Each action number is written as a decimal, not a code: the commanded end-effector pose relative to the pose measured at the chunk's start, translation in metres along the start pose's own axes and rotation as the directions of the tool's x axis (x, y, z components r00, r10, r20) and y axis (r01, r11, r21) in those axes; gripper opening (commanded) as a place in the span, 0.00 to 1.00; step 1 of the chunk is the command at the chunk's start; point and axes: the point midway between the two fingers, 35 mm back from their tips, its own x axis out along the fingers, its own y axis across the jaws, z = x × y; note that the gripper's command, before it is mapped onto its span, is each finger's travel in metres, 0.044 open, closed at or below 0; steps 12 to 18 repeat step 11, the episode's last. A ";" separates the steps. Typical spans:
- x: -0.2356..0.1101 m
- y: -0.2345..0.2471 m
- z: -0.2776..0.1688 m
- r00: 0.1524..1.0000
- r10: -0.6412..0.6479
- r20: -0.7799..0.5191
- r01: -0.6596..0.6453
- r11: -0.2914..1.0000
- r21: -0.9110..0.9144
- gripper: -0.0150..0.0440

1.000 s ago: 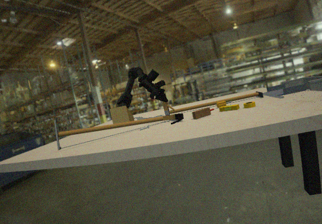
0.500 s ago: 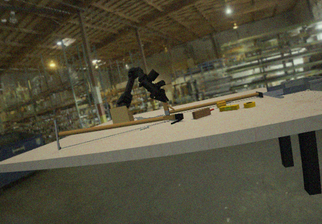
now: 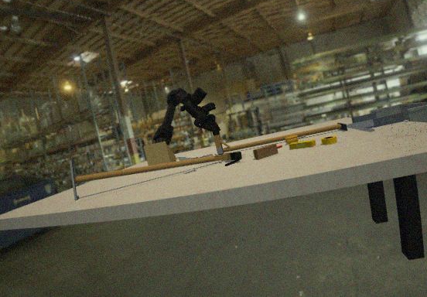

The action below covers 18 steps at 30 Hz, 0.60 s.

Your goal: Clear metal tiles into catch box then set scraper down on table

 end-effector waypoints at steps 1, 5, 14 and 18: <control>-0.010 -0.001 0.006 1.000 -0.001 0.002 0.001 1.000 -0.006 1.00; -0.020 -0.003 0.010 1.000 -0.004 -0.001 0.004 1.000 -0.007 1.00; -0.035 -0.005 0.016 1.000 -0.006 -0.004 0.006 1.000 -0.007 1.00; -0.035 -0.005 0.016 1.000 -0.006 -0.004 0.006 1.000 -0.007 1.00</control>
